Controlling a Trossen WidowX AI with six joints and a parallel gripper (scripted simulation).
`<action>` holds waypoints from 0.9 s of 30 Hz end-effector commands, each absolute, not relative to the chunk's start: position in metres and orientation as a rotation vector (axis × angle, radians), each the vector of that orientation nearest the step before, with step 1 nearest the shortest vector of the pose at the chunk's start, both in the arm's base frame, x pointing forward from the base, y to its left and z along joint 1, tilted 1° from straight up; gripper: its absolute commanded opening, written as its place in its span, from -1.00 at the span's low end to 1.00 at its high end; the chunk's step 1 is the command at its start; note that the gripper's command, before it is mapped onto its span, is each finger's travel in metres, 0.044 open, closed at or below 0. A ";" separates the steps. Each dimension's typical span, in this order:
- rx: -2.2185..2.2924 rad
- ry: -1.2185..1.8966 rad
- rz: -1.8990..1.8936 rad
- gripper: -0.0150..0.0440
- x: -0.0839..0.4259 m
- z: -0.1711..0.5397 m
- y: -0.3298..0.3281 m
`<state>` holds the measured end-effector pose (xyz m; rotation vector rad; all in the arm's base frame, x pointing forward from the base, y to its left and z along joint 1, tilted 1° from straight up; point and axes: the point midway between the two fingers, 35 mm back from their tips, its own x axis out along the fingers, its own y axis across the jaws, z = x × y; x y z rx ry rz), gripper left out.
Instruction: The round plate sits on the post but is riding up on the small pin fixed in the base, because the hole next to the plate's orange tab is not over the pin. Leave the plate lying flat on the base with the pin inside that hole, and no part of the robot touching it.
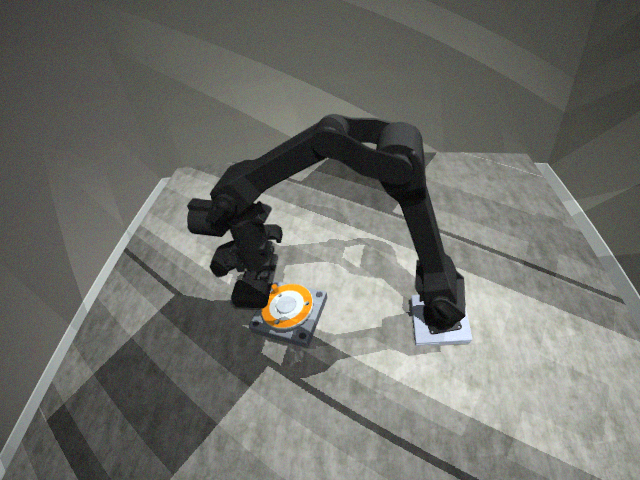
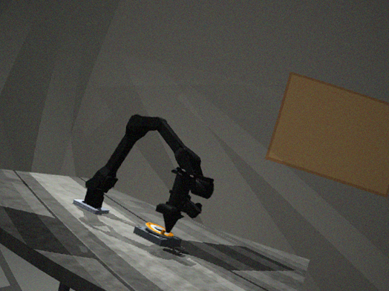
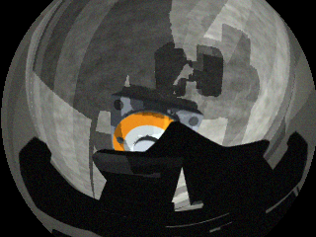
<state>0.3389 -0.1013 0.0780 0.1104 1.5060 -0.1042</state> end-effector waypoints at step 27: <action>0.107 1.521 -0.107 -0.49 0.306 0.078 -0.115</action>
